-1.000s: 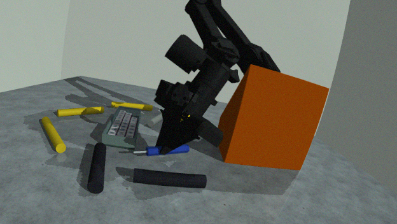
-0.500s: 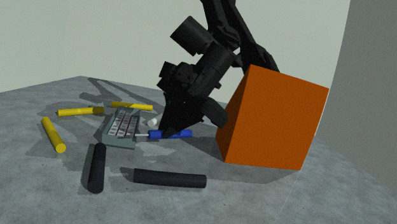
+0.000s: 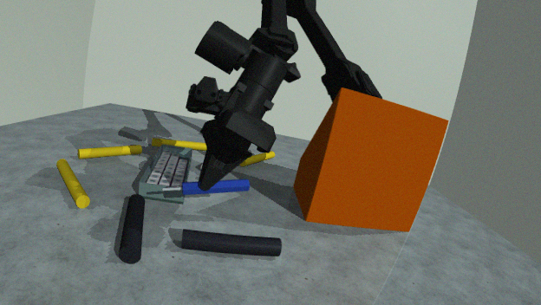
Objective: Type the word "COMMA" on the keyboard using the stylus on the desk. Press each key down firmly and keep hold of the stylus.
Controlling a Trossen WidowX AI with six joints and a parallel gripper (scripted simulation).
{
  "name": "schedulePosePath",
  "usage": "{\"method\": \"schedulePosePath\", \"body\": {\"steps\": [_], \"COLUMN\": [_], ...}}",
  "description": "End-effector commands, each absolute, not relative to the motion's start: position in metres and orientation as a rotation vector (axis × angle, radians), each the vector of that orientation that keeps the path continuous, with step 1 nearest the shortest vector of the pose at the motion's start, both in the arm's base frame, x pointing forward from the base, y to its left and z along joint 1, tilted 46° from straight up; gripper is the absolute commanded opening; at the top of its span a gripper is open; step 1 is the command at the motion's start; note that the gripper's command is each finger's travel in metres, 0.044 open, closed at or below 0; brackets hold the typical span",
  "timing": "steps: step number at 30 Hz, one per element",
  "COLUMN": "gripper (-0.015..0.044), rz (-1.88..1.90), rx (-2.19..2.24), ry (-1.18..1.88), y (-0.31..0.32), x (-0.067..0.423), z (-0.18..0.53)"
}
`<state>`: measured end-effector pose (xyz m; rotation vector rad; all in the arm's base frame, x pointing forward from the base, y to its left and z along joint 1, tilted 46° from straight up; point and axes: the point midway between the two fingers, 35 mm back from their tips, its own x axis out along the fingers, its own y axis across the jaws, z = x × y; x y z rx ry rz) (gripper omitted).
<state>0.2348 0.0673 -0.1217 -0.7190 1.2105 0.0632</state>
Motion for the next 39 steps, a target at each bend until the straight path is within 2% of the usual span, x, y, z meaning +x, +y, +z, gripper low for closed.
{"method": "schedulePosePath", "body": {"steps": [1,16,39], "gripper": [0.0000,0.0000,0.0000], "rz": [0.013,-0.218,-0.688], "rx": [-0.579,-0.069,0.708], "ry": [1.253,1.403,1.542], "y": [0.072,0.078,0.068], "x": [0.246,0.285,0.335], "z": [-0.122,-0.109,-0.049]}}
